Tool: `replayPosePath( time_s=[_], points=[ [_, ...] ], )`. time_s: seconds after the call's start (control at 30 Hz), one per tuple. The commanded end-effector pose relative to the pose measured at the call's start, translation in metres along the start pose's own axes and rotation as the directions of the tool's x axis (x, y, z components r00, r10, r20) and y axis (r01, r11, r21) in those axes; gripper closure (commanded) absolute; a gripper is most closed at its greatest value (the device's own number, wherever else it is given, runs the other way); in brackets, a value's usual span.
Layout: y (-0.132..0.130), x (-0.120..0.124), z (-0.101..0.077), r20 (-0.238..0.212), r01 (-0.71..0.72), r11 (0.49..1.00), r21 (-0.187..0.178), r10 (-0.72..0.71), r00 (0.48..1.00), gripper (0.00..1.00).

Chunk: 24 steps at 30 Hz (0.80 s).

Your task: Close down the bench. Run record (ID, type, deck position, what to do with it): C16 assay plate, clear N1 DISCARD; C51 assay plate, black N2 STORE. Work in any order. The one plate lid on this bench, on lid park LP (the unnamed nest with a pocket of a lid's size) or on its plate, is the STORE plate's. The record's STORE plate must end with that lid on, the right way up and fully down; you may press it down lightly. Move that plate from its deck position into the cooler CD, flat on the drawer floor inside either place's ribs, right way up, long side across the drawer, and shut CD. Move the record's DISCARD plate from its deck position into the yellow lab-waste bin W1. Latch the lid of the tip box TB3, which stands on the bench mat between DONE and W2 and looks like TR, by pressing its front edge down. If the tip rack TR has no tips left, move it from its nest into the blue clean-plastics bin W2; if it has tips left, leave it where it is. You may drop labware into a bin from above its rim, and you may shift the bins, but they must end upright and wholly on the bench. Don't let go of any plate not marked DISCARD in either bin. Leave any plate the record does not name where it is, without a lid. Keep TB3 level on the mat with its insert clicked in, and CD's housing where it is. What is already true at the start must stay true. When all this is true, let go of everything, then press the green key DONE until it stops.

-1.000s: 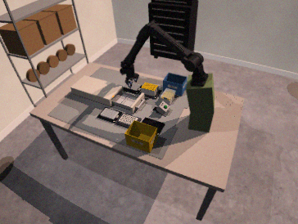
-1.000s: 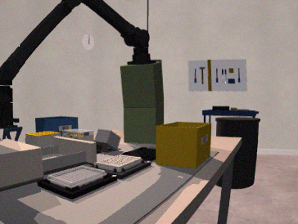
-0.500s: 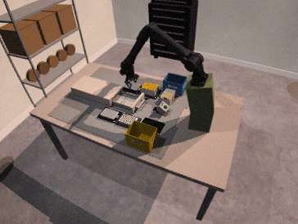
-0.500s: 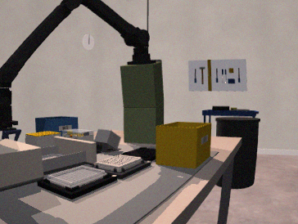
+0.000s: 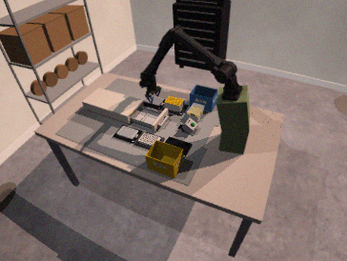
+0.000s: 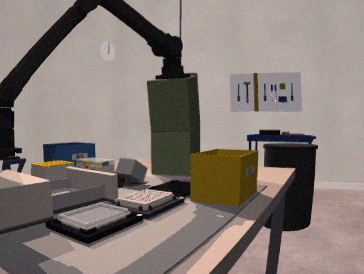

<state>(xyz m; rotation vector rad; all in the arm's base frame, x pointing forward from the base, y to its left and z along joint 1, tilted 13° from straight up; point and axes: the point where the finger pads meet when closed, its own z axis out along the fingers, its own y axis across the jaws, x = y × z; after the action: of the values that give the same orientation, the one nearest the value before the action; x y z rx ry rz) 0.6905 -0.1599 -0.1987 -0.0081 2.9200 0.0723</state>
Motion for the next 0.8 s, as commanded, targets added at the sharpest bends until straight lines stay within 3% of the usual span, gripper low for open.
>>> replayPosePath(
  time_s=[0.0,0.73,0.77],
  points=[
    [0.006,-0.025,-0.014,0.046,0.012,1.000,0.011,-0.012,0.999,0.00],
    [0.006,-0.025,-0.014,0.046,0.012,1.000,0.011,-0.012,0.999,0.00],
    [0.005,-0.024,-0.004,0.043,0.011,1.000,0.010,-0.011,0.999,0.00]
  ],
)
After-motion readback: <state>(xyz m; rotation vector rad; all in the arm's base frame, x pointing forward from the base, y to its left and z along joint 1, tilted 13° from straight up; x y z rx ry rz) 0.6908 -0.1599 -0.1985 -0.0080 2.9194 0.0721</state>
